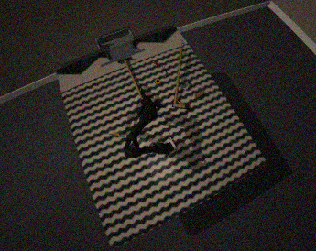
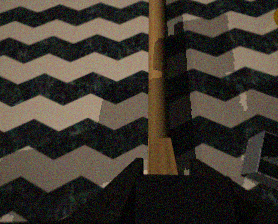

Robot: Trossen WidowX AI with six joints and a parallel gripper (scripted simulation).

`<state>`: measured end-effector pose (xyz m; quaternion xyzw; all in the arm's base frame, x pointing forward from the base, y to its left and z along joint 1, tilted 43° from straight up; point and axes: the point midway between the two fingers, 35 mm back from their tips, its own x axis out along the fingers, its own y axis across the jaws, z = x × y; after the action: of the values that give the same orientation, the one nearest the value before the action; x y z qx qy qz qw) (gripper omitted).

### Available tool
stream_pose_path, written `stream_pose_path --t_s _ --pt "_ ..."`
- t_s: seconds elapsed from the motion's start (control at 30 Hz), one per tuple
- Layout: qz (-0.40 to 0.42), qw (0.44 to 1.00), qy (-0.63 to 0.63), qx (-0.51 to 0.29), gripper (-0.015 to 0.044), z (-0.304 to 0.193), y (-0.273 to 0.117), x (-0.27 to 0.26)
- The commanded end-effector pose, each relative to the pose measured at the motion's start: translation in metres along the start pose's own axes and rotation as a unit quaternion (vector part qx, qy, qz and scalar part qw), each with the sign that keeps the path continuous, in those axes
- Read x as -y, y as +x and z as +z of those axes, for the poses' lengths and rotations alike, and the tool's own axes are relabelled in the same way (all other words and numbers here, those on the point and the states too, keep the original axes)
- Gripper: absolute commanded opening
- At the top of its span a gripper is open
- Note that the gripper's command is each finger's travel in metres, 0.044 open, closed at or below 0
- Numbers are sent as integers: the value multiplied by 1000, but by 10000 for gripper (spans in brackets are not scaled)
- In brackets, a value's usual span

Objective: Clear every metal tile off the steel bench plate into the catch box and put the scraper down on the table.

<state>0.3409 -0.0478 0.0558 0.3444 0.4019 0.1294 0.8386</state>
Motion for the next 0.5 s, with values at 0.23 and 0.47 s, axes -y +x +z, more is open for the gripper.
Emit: stream_pose_path --t_s 0.23,0.47 --pt "2 1000 -5 2 0 0 -2 0" --pt "0 1000 -1 -1 131 -1 -1 0"
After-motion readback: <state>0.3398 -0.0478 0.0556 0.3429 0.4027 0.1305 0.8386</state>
